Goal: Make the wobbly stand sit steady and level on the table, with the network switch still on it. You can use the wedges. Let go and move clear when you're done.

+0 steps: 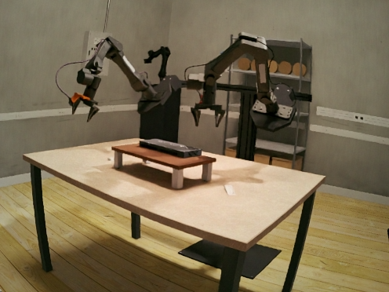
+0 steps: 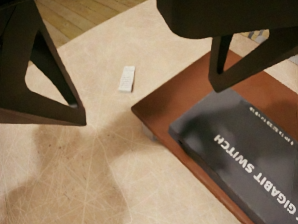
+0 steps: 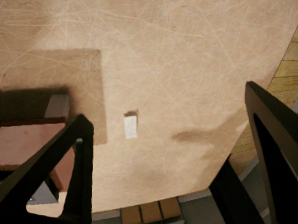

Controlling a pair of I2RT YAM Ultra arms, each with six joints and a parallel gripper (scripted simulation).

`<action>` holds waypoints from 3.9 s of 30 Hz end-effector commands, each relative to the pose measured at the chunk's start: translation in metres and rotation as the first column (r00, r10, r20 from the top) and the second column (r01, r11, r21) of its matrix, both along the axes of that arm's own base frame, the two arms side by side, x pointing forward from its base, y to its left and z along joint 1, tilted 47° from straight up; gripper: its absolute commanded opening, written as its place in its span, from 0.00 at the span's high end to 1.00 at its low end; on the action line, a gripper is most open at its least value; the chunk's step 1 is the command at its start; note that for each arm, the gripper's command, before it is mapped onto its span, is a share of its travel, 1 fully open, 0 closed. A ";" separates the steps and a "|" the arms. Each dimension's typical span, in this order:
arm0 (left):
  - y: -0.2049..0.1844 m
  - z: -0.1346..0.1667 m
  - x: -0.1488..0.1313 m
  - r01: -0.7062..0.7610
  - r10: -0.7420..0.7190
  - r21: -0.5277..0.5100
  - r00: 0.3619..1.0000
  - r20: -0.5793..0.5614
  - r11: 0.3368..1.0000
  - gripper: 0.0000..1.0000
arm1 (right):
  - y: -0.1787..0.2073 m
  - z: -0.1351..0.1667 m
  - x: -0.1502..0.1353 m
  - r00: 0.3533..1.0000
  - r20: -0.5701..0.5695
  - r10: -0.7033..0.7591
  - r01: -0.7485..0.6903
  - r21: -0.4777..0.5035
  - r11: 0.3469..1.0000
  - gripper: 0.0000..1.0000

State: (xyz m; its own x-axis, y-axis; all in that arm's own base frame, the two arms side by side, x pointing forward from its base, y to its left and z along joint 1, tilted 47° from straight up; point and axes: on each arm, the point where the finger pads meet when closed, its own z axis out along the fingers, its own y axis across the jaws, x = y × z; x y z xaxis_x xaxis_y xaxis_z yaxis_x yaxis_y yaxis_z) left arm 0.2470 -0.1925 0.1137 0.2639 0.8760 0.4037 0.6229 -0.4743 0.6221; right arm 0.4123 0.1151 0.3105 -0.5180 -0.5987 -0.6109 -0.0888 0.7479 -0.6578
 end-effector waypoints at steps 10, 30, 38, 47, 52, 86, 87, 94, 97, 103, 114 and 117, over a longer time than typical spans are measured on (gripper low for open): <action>-0.001 0.002 0.000 0.003 -0.003 -0.006 1.000 0.003 1.000 0.00 | 0.000 0.005 -0.001 1.000 0.011 0.002 -0.002 0.006 1.000 0.00; -0.004 0.004 -0.002 0.013 -0.013 -0.013 1.000 0.004 1.000 0.57 | 0.002 0.014 -0.004 0.999 0.034 0.005 -0.006 0.018 1.000 0.00; 0.005 0.001 0.005 -0.101 0.101 -0.143 0.995 -0.008 0.985 0.57 | -0.007 0.009 0.000 0.999 0.047 -0.008 0.004 0.079 0.997 0.00; 0.025 -0.008 0.035 -0.443 0.434 -0.488 0.890 -0.139 0.752 0.57 | -0.023 0.026 0.006 0.988 0.154 -0.005 -0.041 0.288 0.957 0.00; 0.034 -0.011 0.044 -0.552 0.540 -0.597 0.811 -0.225 0.581 0.57 | -0.029 0.032 0.005 0.983 0.184 -0.008 -0.054 0.332 0.942 0.00; 0.163 -0.027 0.159 -0.226 0.378 -0.406 0.156 -0.912 -0.885 0.57 | -0.101 0.112 -0.031 0.832 0.550 -0.068 -0.330 0.591 0.736 0.00; 0.168 -0.035 0.159 -0.201 0.351 -0.374 0.141 -0.926 -0.905 0.57 | -0.103 0.107 -0.031 0.836 0.544 -0.067 -0.328 0.593 0.735 0.00; 0.193 -0.052 0.167 -0.094 0.280 -0.290 0.105 -0.954 -0.952 0.57 | -0.114 0.118 -0.040 0.812 0.578 -0.085 -0.341 0.588 0.734 0.00; 0.204 -0.045 0.173 -0.080 0.335 -0.344 0.104 -0.936 -0.935 0.57 | -0.117 0.124 -0.042 0.807 0.583 -0.097 -0.330 0.582 0.743 0.00; 0.198 -0.034 0.175 -0.082 0.333 -0.345 0.131 -0.934 -0.935 0.57 | -0.114 0.122 -0.042 0.808 0.582 -0.088 -0.333 0.576 0.747 0.00; 0.206 -0.043 0.175 -0.084 0.343 -0.351 0.093 -0.935 -0.933 0.57 | -0.110 0.104 -0.040 0.841 0.537 -0.073 -0.310 0.587 0.748 0.00; 0.204 -0.036 0.178 -0.086 0.344 -0.354 0.110 -0.933 -0.932 0.57 | -0.113 0.096 -0.036 0.850 0.521 -0.079 -0.292 0.591 0.752 0.00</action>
State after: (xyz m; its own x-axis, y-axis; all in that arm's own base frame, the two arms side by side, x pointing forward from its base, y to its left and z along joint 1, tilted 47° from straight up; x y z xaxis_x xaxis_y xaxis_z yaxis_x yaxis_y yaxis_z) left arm 0.4186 0.0067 0.0701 -0.4599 -0.6798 -0.5713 -0.5047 0.7295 -0.4617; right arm 0.3803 0.0010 0.4102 0.0087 0.0008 -1.0000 0.0000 1.0000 0.0008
